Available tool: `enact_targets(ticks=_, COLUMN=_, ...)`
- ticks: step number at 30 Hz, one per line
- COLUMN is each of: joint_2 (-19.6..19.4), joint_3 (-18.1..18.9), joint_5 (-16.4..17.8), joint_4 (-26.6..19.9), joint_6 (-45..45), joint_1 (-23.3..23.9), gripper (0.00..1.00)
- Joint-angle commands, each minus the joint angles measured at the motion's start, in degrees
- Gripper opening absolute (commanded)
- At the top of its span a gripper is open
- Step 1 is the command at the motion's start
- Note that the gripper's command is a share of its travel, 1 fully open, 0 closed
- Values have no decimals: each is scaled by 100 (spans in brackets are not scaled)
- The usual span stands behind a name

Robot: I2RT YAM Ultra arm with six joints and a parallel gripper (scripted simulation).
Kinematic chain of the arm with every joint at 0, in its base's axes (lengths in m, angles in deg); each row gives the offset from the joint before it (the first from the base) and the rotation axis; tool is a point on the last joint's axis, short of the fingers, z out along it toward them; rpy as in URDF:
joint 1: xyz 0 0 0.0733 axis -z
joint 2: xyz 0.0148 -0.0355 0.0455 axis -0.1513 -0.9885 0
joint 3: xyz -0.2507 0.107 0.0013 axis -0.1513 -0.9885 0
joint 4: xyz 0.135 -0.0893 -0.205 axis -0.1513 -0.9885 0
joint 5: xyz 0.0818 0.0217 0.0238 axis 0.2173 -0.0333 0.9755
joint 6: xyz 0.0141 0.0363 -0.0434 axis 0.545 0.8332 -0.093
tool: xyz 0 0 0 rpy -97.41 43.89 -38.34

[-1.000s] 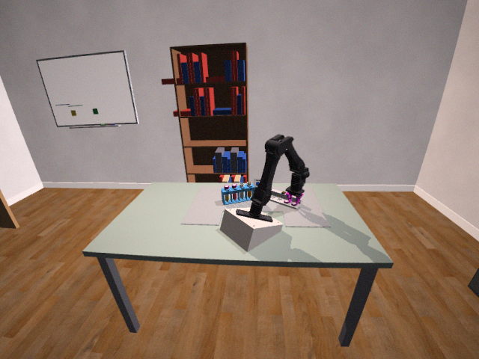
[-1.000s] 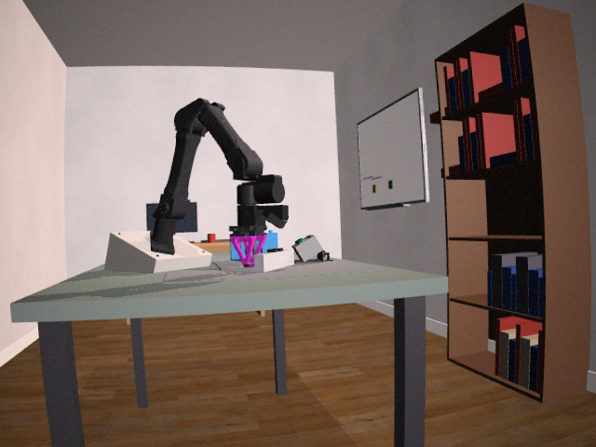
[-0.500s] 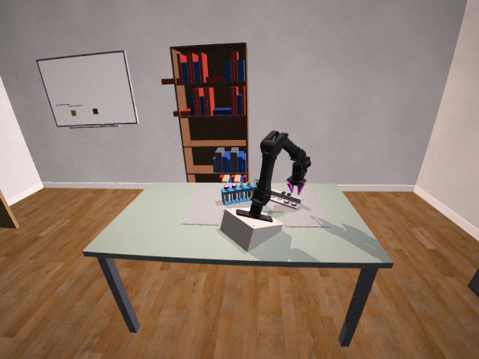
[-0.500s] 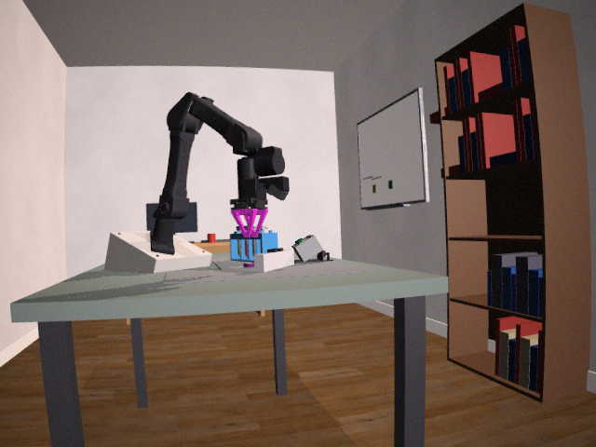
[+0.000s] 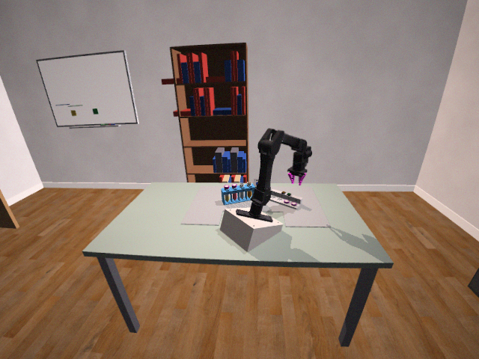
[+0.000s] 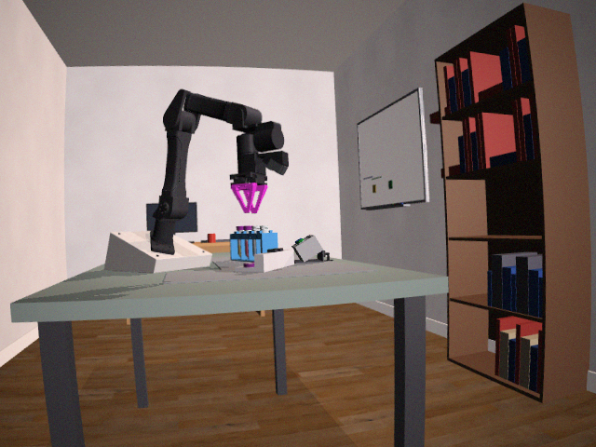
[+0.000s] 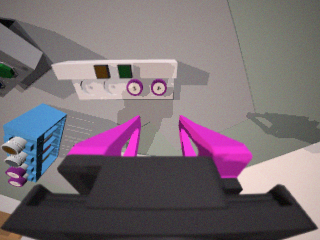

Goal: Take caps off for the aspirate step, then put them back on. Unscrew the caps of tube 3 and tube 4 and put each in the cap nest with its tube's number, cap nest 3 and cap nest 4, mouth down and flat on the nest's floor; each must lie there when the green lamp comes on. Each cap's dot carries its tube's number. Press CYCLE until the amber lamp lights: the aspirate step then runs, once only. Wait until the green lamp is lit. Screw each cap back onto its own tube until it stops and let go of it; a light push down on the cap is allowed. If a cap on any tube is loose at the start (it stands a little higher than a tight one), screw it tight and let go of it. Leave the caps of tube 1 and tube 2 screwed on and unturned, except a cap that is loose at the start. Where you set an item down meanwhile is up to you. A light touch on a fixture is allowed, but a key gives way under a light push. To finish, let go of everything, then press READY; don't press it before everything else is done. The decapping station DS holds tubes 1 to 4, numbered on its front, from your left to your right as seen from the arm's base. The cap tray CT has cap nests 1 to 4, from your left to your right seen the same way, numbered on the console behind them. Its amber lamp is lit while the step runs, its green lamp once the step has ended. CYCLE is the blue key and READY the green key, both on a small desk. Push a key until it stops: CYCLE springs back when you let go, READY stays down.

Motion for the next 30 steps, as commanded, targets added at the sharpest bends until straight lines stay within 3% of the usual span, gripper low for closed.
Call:
enact_targets(ticks=1, joint_2=54, joint_3=63, joint_5=10, joint_4=-185, joint_6=-13, joint_1=11, gripper=47)
enact_targets(ticks=6, joint_2=54, joint_3=64, joint_5=10, joint_4=-186, joint_6=-13, joint_1=11, gripper=47)
enact_targets(ticks=7, joint_2=67, joint_3=14, joint_5=-59, joint_4=-150, joint_6=-303, joint_1=-189, gripper=0)
enact_targets(ticks=13, joint_2=3, joint_3=-171, joint_5=-465, joint_4=49, joint_6=-1885, joint_1=-1374, gripper=0)
enact_targets(ticks=16, joint_2=-30, joint_3=-183, joint_5=-530, joint_4=78, joint_6=-1704, joint_1=-1566, gripper=0)
enact_targets(ticks=21, joint_2=-293, joint_3=-156, joint_5=-826, joint_4=214, joint_6=-844, joint_1=-2472, gripper=0)
enact_targets(ticks=30, joint_2=-1093, joint_3=244, joint_5=-1237, joint_4=379, joint_6=481, joint_1=-3841, gripper=0)
